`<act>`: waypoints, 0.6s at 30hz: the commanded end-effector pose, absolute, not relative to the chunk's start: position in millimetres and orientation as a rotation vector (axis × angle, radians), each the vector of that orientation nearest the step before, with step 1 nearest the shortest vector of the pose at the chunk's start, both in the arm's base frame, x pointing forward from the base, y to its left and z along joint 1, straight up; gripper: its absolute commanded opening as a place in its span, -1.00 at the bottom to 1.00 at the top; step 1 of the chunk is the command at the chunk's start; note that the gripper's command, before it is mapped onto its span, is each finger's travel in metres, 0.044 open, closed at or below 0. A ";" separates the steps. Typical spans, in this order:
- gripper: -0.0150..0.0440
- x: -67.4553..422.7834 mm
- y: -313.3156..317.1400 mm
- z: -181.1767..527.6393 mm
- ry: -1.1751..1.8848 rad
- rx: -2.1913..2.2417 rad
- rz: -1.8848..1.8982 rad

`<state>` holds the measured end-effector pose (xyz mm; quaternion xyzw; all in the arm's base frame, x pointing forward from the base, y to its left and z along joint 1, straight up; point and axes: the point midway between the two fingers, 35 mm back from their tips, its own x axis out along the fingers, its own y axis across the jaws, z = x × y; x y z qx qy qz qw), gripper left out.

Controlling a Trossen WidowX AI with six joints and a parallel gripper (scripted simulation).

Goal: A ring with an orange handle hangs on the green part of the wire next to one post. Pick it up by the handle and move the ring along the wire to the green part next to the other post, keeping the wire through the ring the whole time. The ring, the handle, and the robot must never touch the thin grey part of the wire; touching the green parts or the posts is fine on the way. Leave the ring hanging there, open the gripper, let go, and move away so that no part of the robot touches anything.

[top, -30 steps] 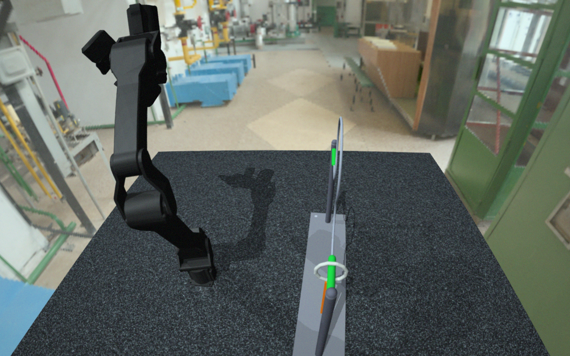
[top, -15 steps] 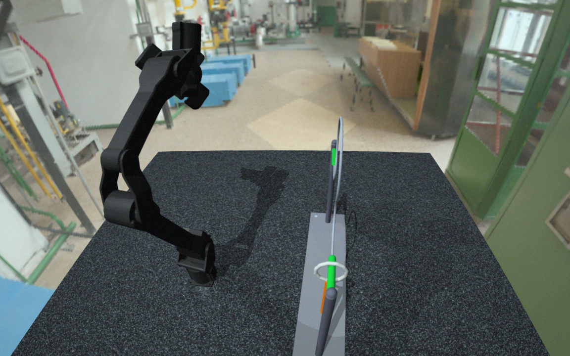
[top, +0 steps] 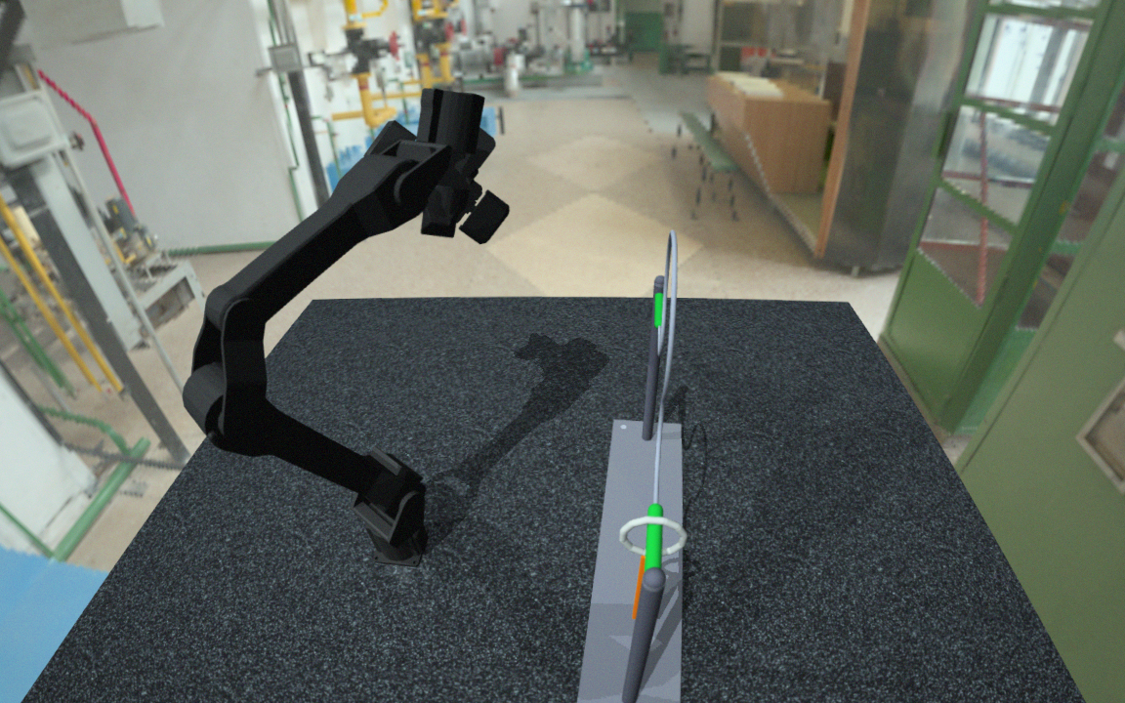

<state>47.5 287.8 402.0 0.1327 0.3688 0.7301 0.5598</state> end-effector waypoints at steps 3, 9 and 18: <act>0.05 96.6 279.9 378.1 0.775 0.331 1.598; 0.05 148.7 262.6 352.7 0.690 0.346 1.454; 0.05 217.4 216.7 312.3 0.583 0.360 1.229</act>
